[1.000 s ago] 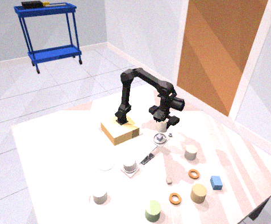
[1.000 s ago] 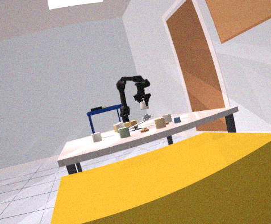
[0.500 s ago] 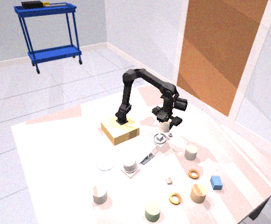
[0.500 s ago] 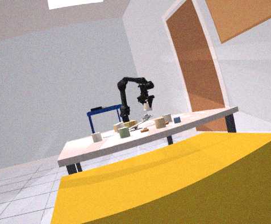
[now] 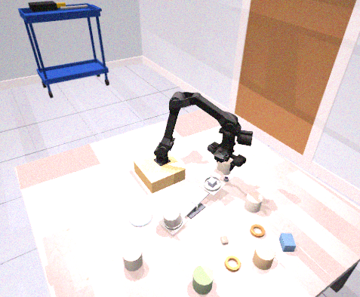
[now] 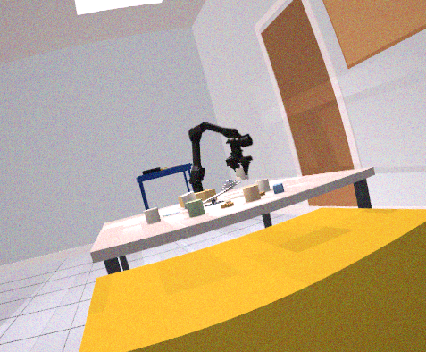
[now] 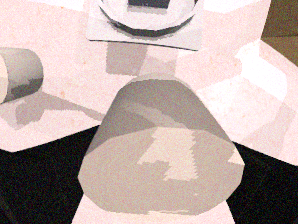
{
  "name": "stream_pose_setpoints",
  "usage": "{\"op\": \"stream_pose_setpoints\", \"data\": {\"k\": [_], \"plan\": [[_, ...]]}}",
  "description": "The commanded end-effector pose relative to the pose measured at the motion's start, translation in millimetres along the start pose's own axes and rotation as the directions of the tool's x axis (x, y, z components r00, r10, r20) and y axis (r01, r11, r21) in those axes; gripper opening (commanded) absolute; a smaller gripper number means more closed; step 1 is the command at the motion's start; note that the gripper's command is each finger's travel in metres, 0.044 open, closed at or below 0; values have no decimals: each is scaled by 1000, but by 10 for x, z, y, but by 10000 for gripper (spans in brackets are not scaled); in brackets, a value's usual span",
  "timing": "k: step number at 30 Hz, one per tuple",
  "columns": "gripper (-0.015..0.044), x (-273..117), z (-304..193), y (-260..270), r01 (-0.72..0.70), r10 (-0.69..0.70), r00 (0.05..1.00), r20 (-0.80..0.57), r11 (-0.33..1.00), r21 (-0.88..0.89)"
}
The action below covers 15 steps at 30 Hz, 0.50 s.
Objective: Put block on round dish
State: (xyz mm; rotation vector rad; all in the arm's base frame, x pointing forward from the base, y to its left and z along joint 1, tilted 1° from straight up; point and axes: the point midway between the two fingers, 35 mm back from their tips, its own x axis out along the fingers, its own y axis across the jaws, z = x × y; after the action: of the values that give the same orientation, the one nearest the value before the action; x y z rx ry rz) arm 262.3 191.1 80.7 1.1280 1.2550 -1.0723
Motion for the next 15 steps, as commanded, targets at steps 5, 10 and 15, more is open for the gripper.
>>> {"op": "stream_pose_setpoints", "data": {"k": [5,10,15], "plan": [[0,238,-325,-148,-3,3,1000,-5,1000,11],[0,288,-352,-162,-3,3,1000,-5,1000,12],[0,506,-355,-158,-3,3,1000,-5,1000,12]]}}
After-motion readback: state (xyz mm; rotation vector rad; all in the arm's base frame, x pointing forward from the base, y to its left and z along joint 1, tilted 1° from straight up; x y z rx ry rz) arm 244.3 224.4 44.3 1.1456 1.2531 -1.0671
